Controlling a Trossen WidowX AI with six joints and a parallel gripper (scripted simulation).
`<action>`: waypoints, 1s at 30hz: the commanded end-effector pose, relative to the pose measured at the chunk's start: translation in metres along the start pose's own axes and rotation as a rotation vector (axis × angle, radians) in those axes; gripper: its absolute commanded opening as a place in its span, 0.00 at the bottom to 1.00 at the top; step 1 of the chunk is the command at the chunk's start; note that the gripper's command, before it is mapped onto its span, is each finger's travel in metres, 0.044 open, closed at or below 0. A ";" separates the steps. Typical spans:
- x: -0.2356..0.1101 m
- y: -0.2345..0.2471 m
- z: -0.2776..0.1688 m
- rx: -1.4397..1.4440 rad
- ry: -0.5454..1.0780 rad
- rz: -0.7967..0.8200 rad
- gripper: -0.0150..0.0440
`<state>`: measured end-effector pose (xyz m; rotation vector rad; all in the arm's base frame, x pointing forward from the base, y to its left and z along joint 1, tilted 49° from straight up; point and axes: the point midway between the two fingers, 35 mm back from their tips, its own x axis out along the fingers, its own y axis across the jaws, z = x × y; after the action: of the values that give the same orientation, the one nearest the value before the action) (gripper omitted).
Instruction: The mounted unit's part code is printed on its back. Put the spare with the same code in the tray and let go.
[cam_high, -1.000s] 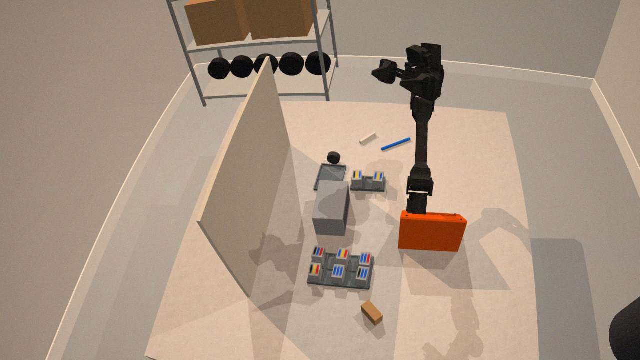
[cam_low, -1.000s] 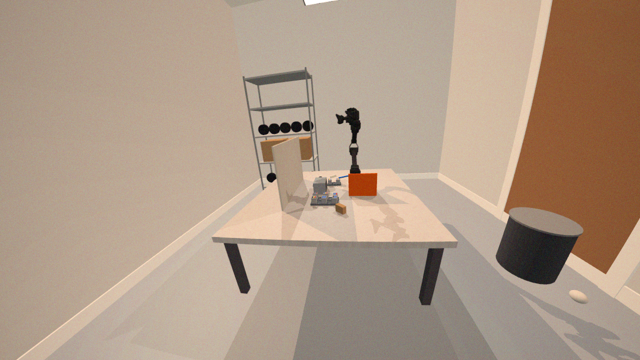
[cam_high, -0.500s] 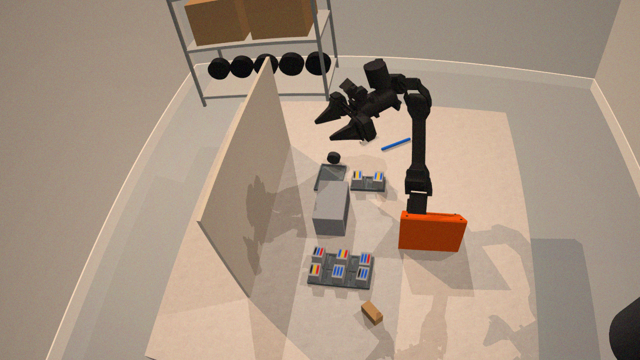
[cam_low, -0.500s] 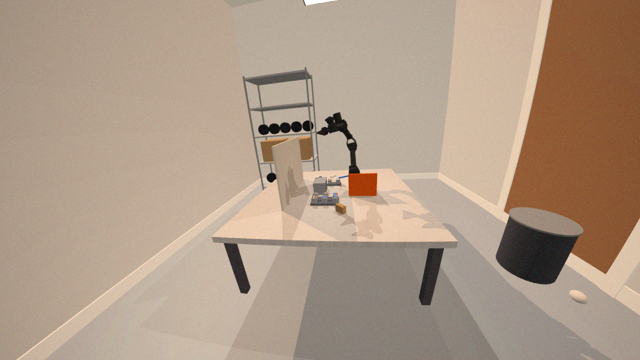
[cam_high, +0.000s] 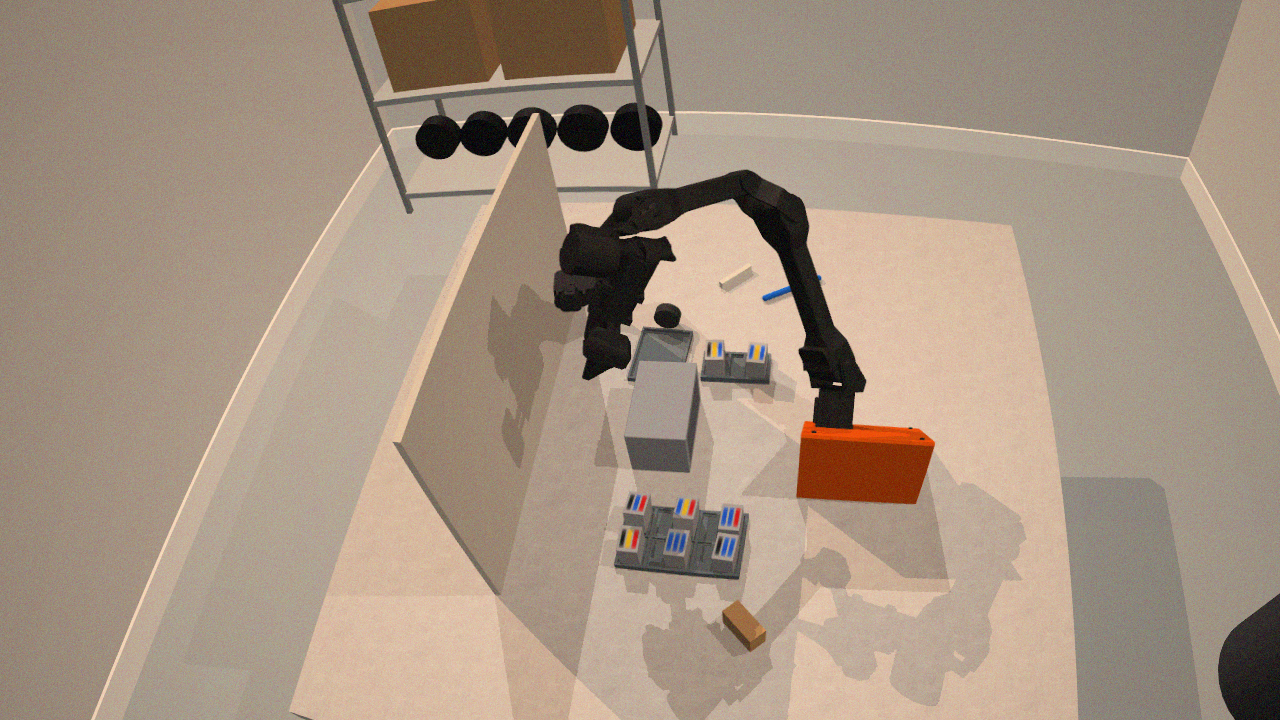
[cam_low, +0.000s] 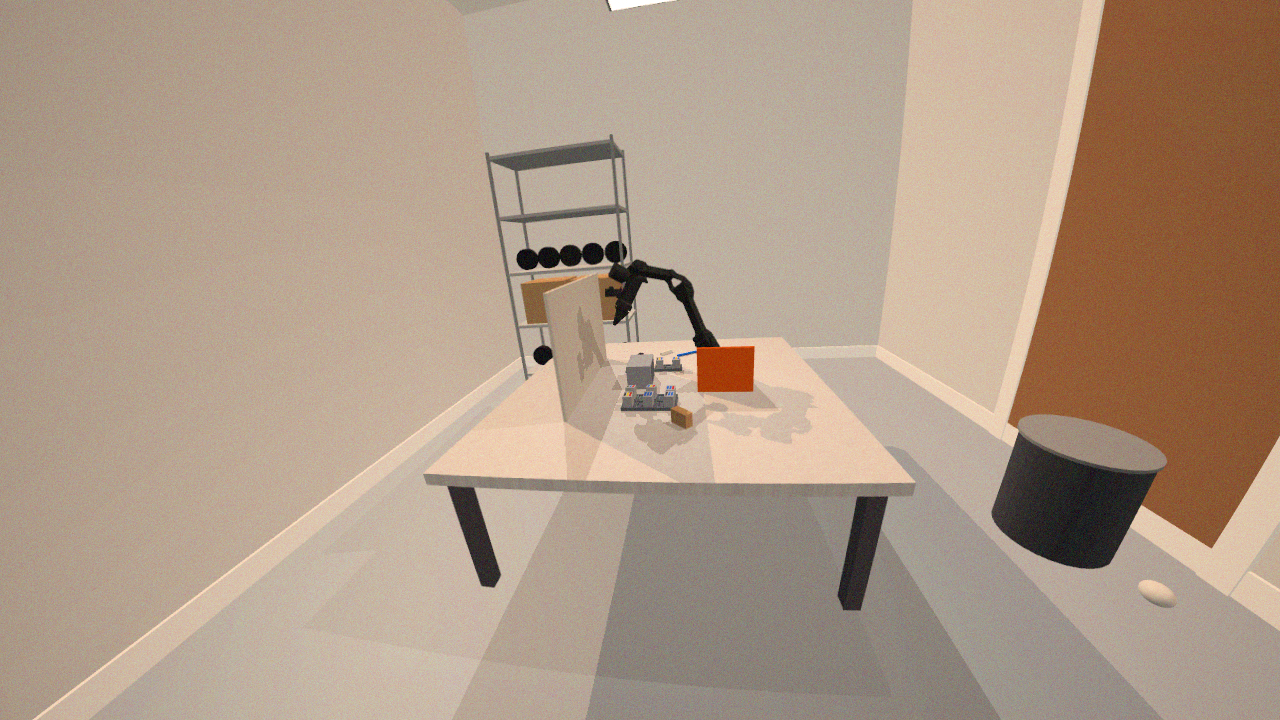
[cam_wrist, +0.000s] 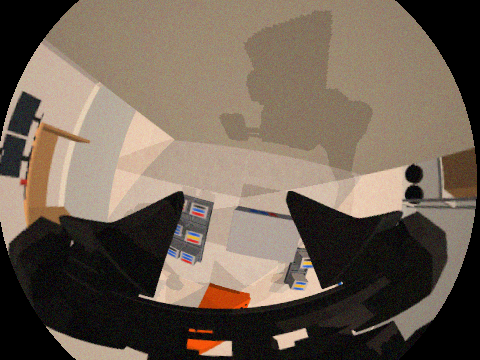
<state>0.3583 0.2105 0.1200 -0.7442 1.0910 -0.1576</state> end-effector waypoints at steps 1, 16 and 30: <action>0.054 -0.038 -0.022 0.067 0.245 -0.104 1.00; 0.105 -0.079 -0.057 0.128 0.522 -0.209 1.00; 0.084 0.027 -0.093 -0.379 0.537 -0.028 1.00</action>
<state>0.3472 0.1157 0.0440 -0.9201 1.5866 -0.3752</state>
